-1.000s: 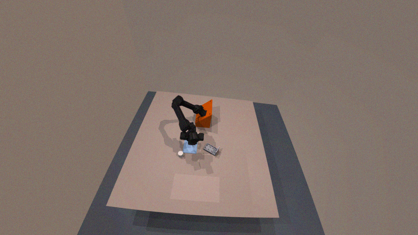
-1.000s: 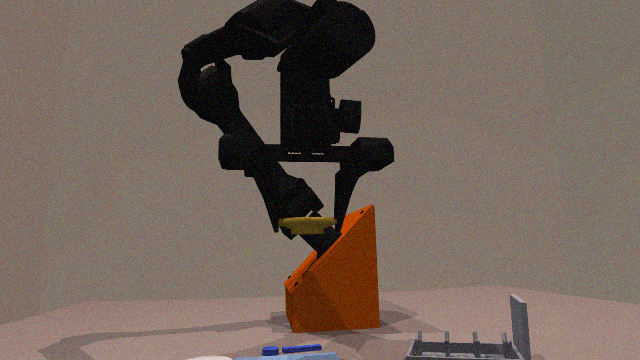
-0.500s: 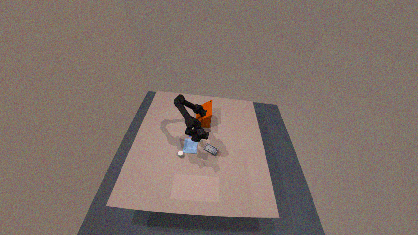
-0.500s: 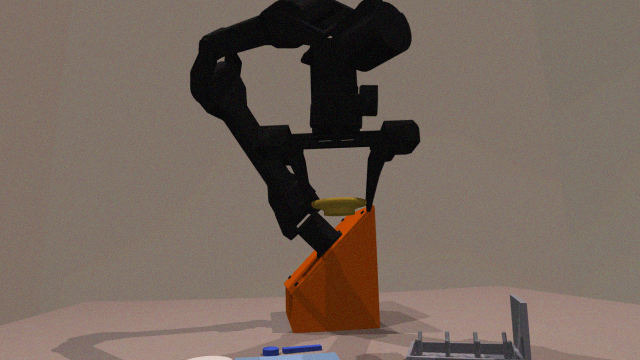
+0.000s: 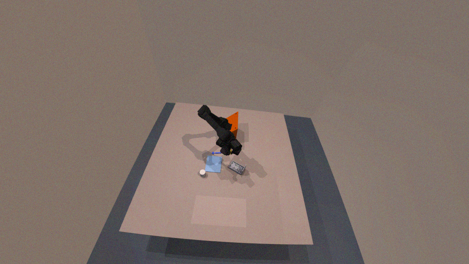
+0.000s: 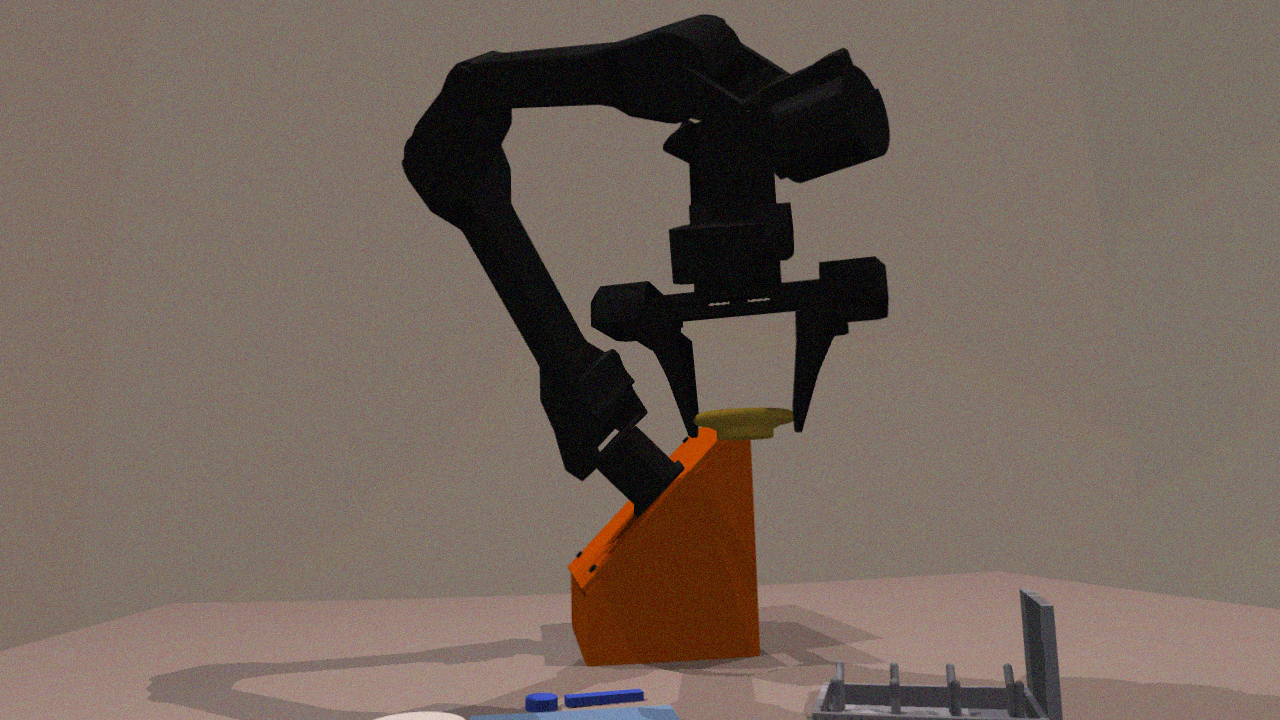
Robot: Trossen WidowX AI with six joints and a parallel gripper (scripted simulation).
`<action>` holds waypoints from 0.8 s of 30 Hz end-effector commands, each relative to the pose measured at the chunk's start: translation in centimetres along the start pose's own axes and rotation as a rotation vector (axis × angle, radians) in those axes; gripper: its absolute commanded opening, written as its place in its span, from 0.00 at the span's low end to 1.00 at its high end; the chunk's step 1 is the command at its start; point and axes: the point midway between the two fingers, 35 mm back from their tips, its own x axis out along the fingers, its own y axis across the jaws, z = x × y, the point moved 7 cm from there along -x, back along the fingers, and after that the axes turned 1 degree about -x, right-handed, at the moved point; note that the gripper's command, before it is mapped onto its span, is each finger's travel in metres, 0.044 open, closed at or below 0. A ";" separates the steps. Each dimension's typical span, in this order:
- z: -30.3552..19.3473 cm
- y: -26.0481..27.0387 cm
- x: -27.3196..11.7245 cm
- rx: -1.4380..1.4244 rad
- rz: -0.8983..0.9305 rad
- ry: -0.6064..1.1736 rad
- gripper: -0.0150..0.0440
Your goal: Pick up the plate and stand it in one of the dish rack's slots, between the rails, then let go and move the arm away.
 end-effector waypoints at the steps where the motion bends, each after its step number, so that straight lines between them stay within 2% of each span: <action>1: -0.3 0.2 0.5 -0.011 0.011 0.029 0.25; 24: 0.0 0.0 7.2 -0.414 0.332 0.291 0.25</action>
